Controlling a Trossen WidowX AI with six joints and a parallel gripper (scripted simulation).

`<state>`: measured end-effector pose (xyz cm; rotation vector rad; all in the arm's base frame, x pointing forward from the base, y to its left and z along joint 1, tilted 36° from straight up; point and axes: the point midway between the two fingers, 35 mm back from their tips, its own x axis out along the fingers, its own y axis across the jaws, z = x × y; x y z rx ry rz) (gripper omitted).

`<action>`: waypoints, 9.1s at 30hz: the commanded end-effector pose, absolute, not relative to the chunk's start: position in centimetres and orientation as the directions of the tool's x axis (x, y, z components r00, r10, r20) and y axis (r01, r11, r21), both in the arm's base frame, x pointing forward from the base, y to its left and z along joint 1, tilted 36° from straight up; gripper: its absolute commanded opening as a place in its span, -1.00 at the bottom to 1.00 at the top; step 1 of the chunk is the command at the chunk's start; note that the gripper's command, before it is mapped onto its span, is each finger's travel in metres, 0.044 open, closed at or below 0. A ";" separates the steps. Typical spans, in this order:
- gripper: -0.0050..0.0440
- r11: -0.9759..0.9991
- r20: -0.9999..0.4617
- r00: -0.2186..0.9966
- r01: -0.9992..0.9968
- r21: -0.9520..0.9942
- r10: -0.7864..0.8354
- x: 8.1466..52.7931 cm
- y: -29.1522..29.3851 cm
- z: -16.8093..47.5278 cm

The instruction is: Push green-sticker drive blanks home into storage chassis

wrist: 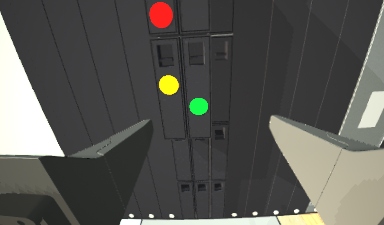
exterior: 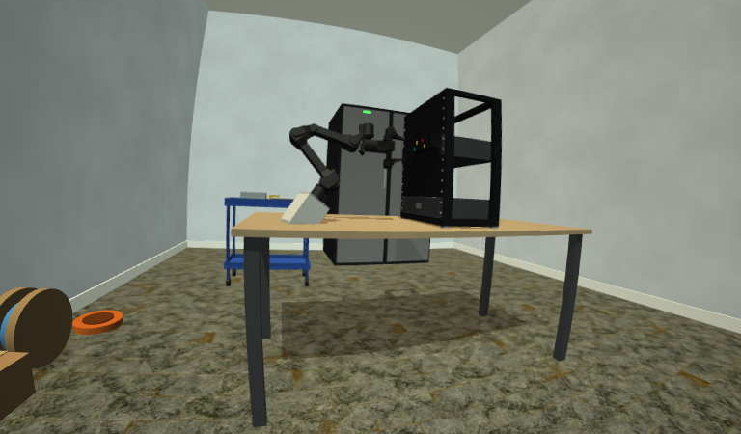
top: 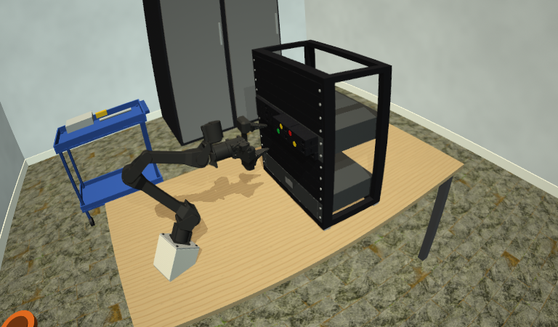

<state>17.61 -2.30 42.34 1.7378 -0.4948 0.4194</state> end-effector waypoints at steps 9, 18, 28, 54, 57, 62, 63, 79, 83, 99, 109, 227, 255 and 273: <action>1.00 -0.185 0.542 0.834 -0.552 0.813 -0.106 17.2 -2.3 42.9; 1.00 -0.185 0.542 0.834 -0.552 0.813 -0.106 17.2 -2.3 42.9; 1.00 -0.185 0.542 0.834 -0.552 0.813 -0.106 17.2 -2.3 42.9; 1.00 -0.185 0.542 0.834 -0.552 0.813 -0.106 17.1 -2.5 42.9; 1.00 -0.185 0.542 0.834 -0.552 0.813 -0.106 17.1 -2.7 42.9; 1.00 -0.185 0.542 0.834 -0.552 0.813 -0.106 17.1 -3.0 42.8; 1.00 -0.185 0.542 0.834 -0.552 0.813 -0.106 17.1 -3.0 42.8; 1.00 -0.185 0.542 0.834 -0.552 0.813 -0.106 17.0 -4.5 42.6; 1.00 -0.185 0.542 0.834 -0.552 0.813 -0.106 17.0 -4.8 42.6; 1.00 -0.185 0.542 0.834 -0.552 0.813 -0.106 16.9 -7.3 42.2; 1.00 -0.185 0.542 0.834 -0.552 0.813 -0.106 16.8 -9.3 41.9; -0.80 -0.185 0.542 0.834 -0.552 0.813 -0.106 16.7 -10.8 41.7; -0.80 -0.185 0.542 0.834 -0.552 0.813 -0.106 16.9 -6.6 42.3; -0.80 -0.185 0.542 0.834 -0.552 0.813 -0.106 17.0 -4.1 42.7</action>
